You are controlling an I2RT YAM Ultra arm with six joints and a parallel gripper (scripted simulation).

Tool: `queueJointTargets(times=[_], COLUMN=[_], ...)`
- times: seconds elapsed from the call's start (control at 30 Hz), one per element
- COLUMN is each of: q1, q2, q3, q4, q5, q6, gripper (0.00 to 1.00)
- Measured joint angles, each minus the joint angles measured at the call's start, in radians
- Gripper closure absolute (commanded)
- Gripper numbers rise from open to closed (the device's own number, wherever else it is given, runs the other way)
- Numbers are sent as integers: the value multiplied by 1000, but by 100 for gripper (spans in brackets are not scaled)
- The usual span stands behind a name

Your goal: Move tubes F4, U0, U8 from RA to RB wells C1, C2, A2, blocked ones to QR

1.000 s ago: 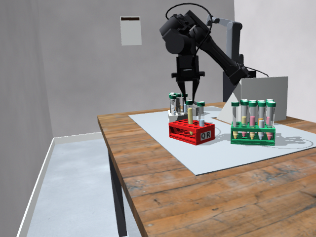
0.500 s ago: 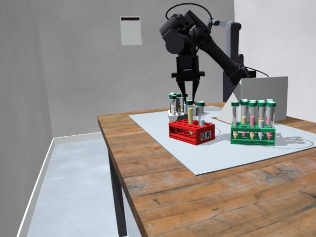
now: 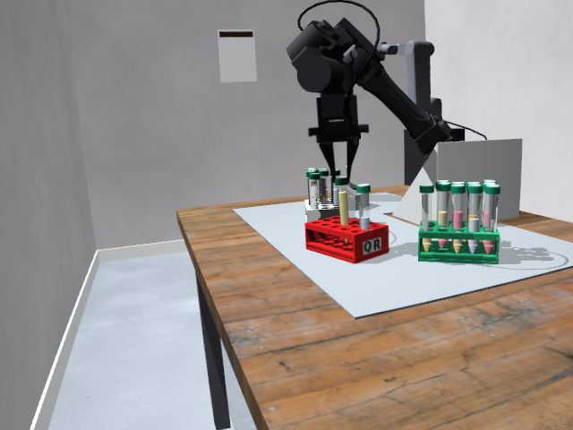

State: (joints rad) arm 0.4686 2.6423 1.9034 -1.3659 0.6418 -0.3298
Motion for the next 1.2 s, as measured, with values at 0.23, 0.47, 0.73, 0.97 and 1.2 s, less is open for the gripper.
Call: queueJointTargets(times=[0.23,0.47,0.73,0.97,1.2], q1=[19,25,39,47,51], q2=[2,3,3,7,13], q3=[19,35,63,80,114], q4=[-23,-44,-73,-97,-124], q5=[0,-2,-8,-14,-16], q6=[15,26,39,47,55], gripper=[100,100,100,100,100])
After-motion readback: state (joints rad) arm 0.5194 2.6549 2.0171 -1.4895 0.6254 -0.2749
